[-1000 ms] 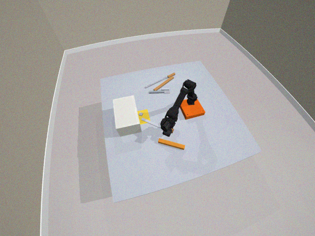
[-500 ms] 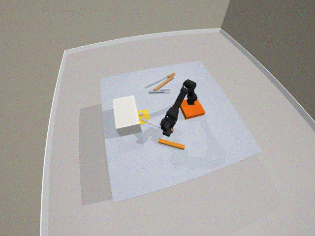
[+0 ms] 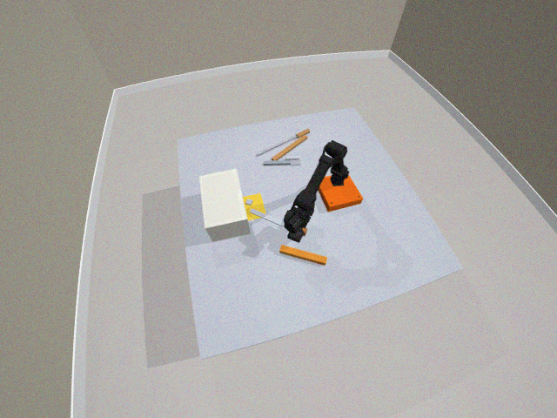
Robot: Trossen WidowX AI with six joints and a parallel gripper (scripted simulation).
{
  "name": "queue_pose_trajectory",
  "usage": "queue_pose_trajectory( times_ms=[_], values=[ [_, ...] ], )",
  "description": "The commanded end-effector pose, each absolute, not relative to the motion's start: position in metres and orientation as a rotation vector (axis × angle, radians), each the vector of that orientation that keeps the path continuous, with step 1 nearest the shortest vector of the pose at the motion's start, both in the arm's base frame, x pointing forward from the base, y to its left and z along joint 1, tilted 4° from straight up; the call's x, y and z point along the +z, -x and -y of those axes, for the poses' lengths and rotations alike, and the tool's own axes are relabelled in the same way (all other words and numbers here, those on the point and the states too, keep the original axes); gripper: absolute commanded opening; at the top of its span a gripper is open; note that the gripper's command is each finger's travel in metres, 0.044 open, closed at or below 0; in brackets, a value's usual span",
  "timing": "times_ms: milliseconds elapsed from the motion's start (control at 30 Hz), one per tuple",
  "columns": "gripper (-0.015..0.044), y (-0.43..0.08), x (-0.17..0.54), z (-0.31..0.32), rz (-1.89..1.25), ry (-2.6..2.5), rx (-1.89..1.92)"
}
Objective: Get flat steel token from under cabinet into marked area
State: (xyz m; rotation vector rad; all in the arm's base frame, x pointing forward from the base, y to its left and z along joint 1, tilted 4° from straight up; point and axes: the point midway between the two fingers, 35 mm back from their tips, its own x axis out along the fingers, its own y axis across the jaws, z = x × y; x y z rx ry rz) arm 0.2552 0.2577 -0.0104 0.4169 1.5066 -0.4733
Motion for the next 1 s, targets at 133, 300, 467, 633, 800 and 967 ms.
queue_pose_trajectory(
  times_ms=[133, 300, 467, 633, 800, 967],
  values=[
    [0.0131, -0.255, -0.010, -0.258, -1.507, -0.417, -0.473],
    [0.0078, -0.255, -0.010, -0.258, -1.507, -0.417, -0.473],
    [0.0000, -0.255, -0.010, -0.258, -1.507, -0.417, -0.473],
    [0.0000, -0.260, -0.010, -0.255, -1.507, -0.415, -0.473],
    [0.0000, -0.267, -0.010, -0.250, -1.508, -0.411, -0.472],
    [0.0000, -0.275, -0.010, -0.245, -1.508, -0.409, -0.472]
  ],
)
